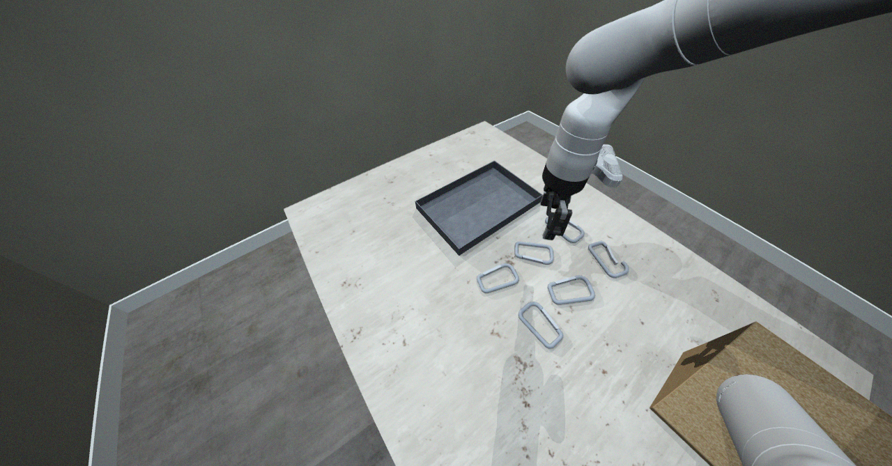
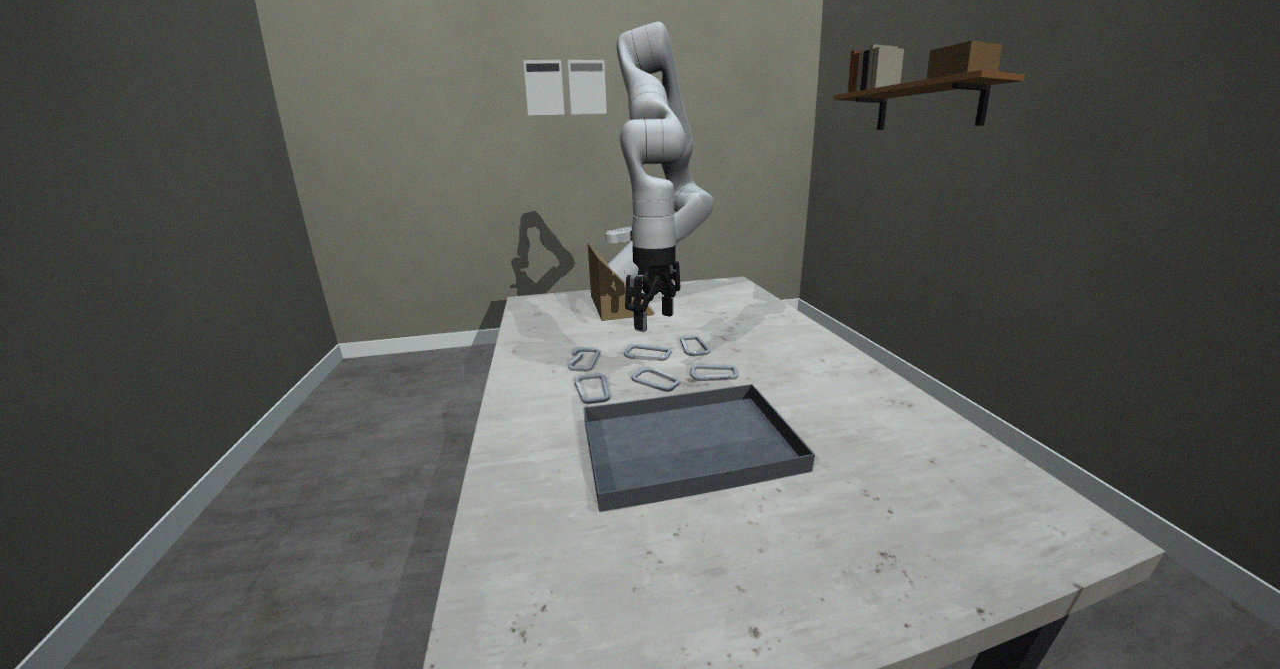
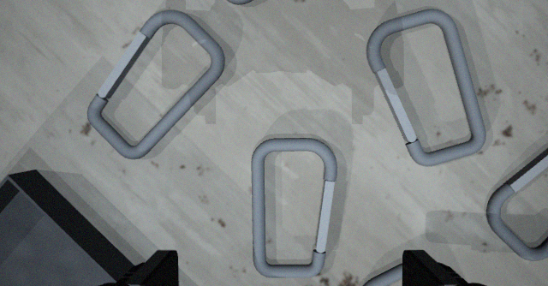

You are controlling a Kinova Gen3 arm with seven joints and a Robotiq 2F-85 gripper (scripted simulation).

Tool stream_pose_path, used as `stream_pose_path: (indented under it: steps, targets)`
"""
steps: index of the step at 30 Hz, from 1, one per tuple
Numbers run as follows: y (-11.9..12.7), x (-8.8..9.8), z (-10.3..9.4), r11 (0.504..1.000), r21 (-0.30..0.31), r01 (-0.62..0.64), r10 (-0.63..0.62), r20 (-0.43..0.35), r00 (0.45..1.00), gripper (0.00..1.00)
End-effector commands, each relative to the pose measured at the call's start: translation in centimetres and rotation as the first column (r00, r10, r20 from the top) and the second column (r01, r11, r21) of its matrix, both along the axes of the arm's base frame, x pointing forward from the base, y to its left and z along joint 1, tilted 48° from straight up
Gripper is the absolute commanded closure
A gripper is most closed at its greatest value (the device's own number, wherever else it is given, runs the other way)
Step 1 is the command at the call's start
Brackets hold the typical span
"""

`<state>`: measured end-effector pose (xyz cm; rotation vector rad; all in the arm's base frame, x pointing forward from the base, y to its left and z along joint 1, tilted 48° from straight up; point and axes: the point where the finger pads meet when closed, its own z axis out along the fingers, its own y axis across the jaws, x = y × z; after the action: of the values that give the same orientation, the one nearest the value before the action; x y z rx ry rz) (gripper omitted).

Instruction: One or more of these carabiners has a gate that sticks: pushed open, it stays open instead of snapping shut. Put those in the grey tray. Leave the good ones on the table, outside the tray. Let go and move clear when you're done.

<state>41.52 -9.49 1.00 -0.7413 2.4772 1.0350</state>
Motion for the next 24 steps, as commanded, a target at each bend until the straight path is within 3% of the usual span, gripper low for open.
stream_pose_path:
  steps: [1,8,9,24]
  targets:
    - [1.0,0.0,-0.4,1.000,0.011,-0.014,0.014,-0.004,1.000,0.00]
    - [1.0,0.0,-0.4,1.000,0.011,-0.014,0.014,-0.004,1.000,0.00]
    - [3.2,0.3,-2.3,1.000,0.010,-0.014,0.014,-0.004,1.000,0.00]
    - [3.2,0.3,-2.3,1.000,0.010,-0.014,0.014,-0.004,1.000,0.00]
